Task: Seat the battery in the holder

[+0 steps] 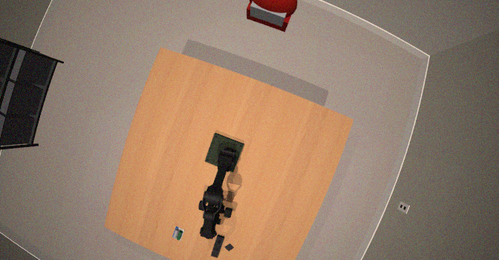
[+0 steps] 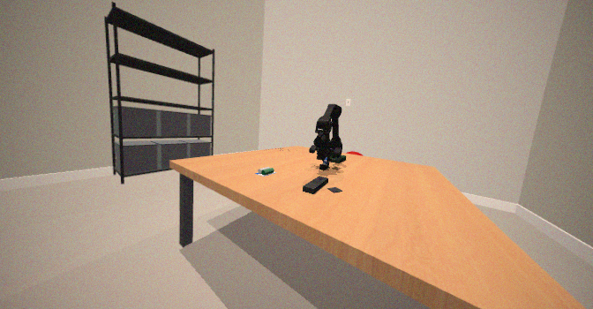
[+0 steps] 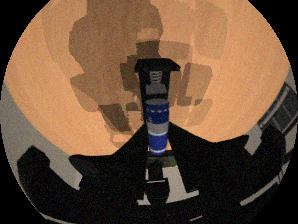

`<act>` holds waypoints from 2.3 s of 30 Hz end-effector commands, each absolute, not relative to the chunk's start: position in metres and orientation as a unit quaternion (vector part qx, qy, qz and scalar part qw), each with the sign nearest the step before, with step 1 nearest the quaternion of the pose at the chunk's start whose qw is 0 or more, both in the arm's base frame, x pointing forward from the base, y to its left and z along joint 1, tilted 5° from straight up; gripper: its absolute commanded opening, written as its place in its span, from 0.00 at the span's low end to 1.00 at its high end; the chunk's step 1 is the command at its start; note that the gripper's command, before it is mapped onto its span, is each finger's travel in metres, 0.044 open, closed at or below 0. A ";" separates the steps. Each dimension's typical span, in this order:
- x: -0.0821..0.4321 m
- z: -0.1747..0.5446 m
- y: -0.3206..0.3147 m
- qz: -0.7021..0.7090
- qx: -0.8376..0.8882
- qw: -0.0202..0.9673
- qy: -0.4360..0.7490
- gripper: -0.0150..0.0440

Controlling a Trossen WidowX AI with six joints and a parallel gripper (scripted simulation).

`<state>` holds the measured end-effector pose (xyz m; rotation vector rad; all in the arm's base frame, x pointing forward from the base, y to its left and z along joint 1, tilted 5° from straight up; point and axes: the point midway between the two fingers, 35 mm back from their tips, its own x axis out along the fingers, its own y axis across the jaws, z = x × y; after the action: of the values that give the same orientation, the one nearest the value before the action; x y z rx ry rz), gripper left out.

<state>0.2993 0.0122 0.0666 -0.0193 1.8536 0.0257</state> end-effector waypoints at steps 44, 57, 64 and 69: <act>0.322 0.059 0.013 0.011 -0.010 0.554 0.832 0.38; 0.327 0.060 0.013 0.011 -0.010 0.555 0.832 0.38; 0.328 0.060 0.013 0.011 -0.010 0.554 0.832 0.38; 0.328 0.060 0.013 0.011 -0.010 0.554 0.832 0.38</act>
<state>0.3219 0.0131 0.0595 -0.0217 1.9934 0.0231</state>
